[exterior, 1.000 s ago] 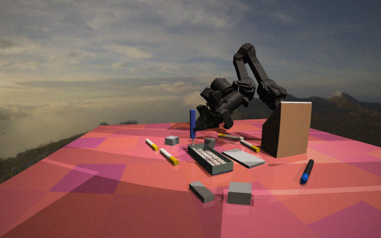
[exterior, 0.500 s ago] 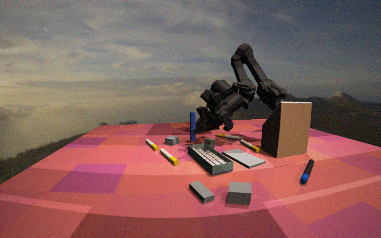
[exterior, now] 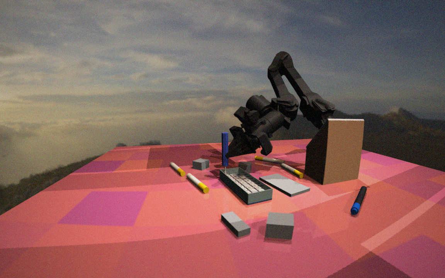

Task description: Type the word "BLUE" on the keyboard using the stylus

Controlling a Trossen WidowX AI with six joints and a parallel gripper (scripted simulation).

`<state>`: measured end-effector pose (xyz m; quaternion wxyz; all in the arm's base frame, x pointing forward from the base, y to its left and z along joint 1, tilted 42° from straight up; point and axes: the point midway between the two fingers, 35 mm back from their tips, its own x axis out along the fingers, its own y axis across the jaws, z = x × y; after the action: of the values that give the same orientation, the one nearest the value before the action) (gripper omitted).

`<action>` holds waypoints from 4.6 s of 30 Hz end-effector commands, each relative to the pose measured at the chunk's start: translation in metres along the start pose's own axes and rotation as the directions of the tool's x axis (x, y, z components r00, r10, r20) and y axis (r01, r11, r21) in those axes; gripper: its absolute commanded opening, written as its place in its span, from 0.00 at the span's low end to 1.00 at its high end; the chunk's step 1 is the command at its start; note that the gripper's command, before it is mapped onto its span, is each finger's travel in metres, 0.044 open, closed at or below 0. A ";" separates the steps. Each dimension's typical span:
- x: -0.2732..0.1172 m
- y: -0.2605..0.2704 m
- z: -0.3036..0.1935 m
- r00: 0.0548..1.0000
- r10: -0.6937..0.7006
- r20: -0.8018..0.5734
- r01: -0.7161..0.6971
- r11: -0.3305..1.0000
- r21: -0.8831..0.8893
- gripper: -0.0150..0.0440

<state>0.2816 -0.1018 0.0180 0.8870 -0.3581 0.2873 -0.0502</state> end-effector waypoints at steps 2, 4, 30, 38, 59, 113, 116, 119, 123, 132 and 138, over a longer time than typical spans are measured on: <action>0.001 0.000 -0.003 1.000 0.000 -0.003 0.000 1.000 -0.003 0.39; 0.000 0.000 -0.002 1.000 0.000 -0.003 0.000 1.000 -0.003 0.39; -0.019 0.000 0.031 1.000 -0.001 -0.001 0.000 1.000 -0.002 0.39; -0.015 0.015 0.034 0.995 0.098 -0.005 -0.098 0.993 -0.064 0.35; -0.024 0.071 0.049 0.900 0.432 -0.057 -0.432 0.866 -0.251 0.25; -0.001 0.071 0.011 0.900 0.432 -0.059 -0.432 0.866 -0.252 0.39; 0.000 0.071 0.010 0.900 0.432 -0.059 -0.432 0.866 -0.252 0.39; 0.001 0.071 0.008 0.900 0.432 -0.059 -0.432 0.866 -0.252 0.39; 0.001 0.071 0.008 0.900 0.432 -0.060 -0.432 0.866 -0.252 0.39; 0.003 0.071 0.004 0.900 0.432 -0.060 -0.432 0.866 -0.253 0.39; 0.004 0.071 0.002 0.900 0.432 -0.060 -0.433 0.866 -0.253 0.39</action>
<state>0.2784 -0.0478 -0.0285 0.8213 -0.3967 0.3648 0.1869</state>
